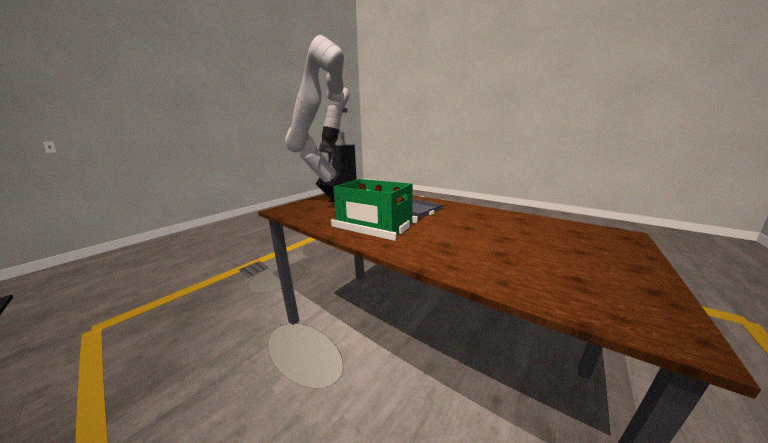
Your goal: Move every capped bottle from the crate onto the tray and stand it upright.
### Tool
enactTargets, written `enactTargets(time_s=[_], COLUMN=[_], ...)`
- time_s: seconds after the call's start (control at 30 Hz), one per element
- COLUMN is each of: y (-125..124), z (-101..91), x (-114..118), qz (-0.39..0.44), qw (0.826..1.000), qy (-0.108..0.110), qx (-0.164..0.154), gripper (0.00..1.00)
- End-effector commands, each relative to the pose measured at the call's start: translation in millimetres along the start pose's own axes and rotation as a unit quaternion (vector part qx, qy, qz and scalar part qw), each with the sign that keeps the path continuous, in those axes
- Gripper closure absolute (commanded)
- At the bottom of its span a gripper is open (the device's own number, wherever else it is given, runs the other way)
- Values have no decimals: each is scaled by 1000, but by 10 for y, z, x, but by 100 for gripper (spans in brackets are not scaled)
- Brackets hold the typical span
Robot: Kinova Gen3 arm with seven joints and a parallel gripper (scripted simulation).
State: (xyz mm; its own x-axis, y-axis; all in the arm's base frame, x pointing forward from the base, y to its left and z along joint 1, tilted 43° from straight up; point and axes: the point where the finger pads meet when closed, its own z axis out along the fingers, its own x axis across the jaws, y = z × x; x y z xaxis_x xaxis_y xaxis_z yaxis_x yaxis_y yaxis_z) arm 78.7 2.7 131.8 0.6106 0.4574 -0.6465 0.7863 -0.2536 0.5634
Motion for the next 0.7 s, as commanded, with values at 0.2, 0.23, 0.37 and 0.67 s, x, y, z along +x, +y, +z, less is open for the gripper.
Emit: enactTargets(time_s=[0.2,0.23,0.37,0.67], y=[23,26,30,41], z=[-308,-341,-352,-437], x=[4,1,-20,-50], qz=[13,14,10,13], qw=[1000,1000,1000,1000], qy=[12,12,10,12], qx=[7,7,5,7], gripper=[0,0,0,0])
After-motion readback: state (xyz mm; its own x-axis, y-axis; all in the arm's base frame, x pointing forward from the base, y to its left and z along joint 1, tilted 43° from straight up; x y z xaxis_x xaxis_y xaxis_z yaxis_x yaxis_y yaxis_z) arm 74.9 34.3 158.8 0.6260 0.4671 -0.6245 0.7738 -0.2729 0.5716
